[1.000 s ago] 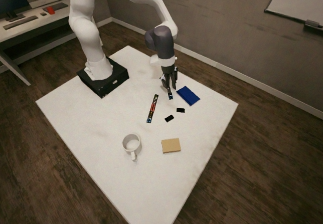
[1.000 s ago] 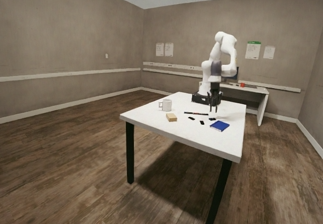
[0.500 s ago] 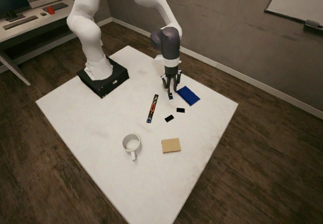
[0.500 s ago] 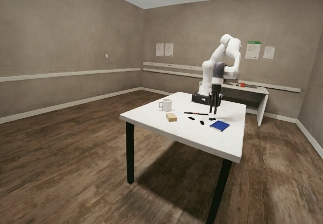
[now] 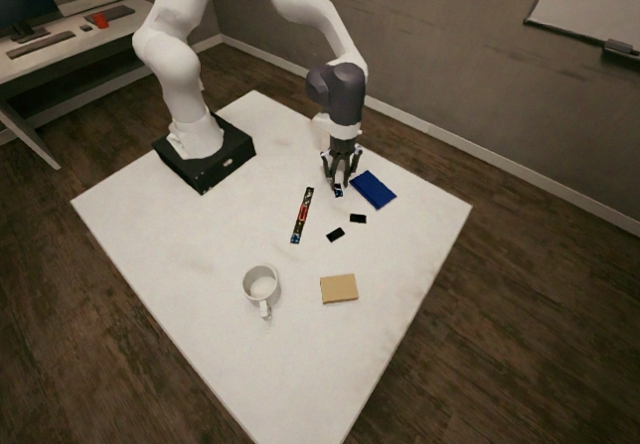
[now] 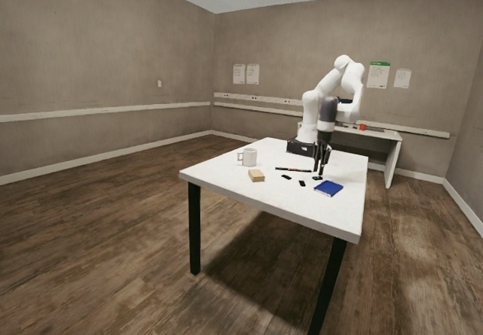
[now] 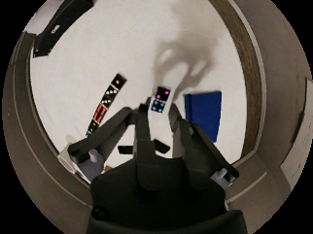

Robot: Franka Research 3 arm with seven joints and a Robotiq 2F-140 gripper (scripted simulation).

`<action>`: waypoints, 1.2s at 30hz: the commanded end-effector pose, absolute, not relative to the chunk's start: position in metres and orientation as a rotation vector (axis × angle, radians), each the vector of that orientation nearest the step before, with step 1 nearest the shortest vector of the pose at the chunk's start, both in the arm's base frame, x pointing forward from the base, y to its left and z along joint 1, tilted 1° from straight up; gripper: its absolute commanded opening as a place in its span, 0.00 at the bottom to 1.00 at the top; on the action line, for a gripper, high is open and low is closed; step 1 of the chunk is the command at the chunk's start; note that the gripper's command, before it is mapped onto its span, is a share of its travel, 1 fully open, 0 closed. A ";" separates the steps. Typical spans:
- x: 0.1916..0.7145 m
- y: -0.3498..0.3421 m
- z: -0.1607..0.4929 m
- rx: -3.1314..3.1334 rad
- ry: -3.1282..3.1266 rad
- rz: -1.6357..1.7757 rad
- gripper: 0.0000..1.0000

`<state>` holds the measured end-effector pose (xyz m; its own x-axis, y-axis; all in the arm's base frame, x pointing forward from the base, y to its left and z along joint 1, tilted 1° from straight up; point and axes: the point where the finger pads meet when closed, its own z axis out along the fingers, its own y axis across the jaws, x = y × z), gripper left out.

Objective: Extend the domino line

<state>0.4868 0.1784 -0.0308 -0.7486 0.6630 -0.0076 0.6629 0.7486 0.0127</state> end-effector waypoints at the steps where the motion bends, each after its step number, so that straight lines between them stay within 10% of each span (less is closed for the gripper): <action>1: 0.484 0.181 -0.035 1.212 2.904 0.014 0.34; 36: 0.484 0.181 -0.045 1.212 2.904 0.014 0.34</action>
<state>0.4843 0.1804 -0.0448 -0.7101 0.7041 0.0050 0.7041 0.7101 0.0060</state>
